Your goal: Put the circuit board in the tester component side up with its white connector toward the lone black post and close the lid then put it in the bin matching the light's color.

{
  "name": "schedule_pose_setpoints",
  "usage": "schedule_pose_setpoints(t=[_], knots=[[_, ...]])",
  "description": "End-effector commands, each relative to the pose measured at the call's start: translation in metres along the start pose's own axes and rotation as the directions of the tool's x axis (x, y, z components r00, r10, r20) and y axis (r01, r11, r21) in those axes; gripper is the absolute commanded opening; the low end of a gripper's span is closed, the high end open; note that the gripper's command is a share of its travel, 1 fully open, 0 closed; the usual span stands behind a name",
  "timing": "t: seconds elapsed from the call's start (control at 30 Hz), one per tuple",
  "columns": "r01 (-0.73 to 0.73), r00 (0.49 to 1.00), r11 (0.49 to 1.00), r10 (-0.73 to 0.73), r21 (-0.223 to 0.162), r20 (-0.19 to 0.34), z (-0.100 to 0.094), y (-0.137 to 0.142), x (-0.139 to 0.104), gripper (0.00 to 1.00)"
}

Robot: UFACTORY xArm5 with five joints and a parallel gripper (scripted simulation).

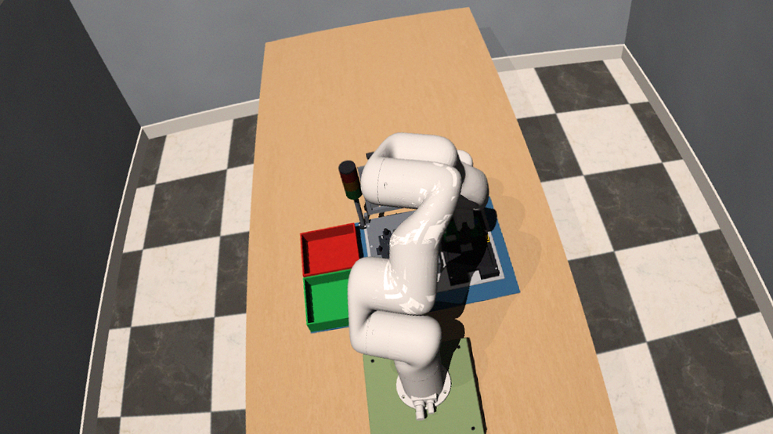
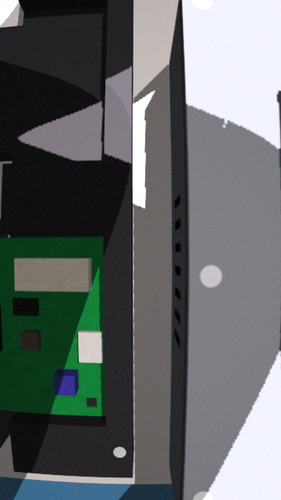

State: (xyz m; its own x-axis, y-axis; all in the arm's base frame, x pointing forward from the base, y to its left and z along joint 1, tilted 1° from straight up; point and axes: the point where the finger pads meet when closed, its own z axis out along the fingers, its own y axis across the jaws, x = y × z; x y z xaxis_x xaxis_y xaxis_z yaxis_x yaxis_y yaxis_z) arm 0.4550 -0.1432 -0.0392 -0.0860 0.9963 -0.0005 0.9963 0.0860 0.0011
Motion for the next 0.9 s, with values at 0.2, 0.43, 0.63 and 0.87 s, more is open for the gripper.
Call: schedule_pose_setpoints(t=[0.2, 0.43, 0.63, 0.87], knots=[[0.000, 1.000, 1.000, 0.000, -0.003, 0.001, -0.0012, 0.0013, -0.0005, 0.82], [0.000, 1.000, 1.000, 0.000, -0.003, 0.001, -0.0012, 0.0013, -0.0005, 0.79], [0.000, 1.000, 1.000, 0.000, -0.003, 0.001, -0.0012, 0.0013, -0.0005, 0.79], [0.000, 1.000, 1.000, 0.000, -0.003, 0.001, -0.0012, 0.0013, -0.0005, 0.79]])
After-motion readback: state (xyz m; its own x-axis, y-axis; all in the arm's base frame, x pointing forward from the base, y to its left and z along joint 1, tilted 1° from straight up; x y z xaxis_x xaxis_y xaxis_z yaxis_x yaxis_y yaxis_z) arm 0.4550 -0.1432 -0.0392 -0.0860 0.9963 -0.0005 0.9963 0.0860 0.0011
